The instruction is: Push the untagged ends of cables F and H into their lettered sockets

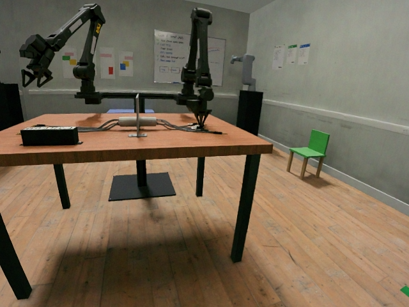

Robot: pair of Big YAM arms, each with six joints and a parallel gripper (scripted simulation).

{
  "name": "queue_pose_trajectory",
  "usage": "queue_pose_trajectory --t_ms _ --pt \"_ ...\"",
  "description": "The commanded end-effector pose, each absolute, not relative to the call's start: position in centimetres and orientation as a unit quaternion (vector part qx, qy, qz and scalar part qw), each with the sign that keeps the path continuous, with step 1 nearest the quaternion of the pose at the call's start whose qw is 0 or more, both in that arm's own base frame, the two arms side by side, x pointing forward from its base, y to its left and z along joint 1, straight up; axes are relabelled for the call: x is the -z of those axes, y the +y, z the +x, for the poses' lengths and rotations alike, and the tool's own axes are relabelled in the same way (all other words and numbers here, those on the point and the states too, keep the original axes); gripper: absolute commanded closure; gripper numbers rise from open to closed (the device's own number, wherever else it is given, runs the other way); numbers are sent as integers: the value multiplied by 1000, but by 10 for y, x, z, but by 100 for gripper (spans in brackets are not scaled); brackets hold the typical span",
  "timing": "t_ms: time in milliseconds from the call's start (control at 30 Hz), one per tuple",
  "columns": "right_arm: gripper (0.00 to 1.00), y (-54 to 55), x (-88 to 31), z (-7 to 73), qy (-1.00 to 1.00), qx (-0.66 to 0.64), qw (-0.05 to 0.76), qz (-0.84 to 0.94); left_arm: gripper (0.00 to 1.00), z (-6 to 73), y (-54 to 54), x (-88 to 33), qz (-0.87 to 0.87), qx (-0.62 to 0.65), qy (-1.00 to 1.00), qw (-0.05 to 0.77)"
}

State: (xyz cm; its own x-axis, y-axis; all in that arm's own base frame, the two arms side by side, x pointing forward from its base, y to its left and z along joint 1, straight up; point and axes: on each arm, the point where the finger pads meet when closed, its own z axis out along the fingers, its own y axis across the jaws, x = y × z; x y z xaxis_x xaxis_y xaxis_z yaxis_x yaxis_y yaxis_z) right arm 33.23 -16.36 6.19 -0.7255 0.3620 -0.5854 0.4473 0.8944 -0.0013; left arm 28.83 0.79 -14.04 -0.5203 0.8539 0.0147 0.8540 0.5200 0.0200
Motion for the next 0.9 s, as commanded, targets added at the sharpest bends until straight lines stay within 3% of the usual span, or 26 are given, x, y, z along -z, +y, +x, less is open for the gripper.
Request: queue_pose_trajectory --t_ms 0,867 --pt "0 -165 -66 340 925 73 306 212 95 301 21 140 -494 22 -869 -7" --pt "0 -165 -66 340 925 73 306 212 95 297 65 143 -495 11 -869 4"
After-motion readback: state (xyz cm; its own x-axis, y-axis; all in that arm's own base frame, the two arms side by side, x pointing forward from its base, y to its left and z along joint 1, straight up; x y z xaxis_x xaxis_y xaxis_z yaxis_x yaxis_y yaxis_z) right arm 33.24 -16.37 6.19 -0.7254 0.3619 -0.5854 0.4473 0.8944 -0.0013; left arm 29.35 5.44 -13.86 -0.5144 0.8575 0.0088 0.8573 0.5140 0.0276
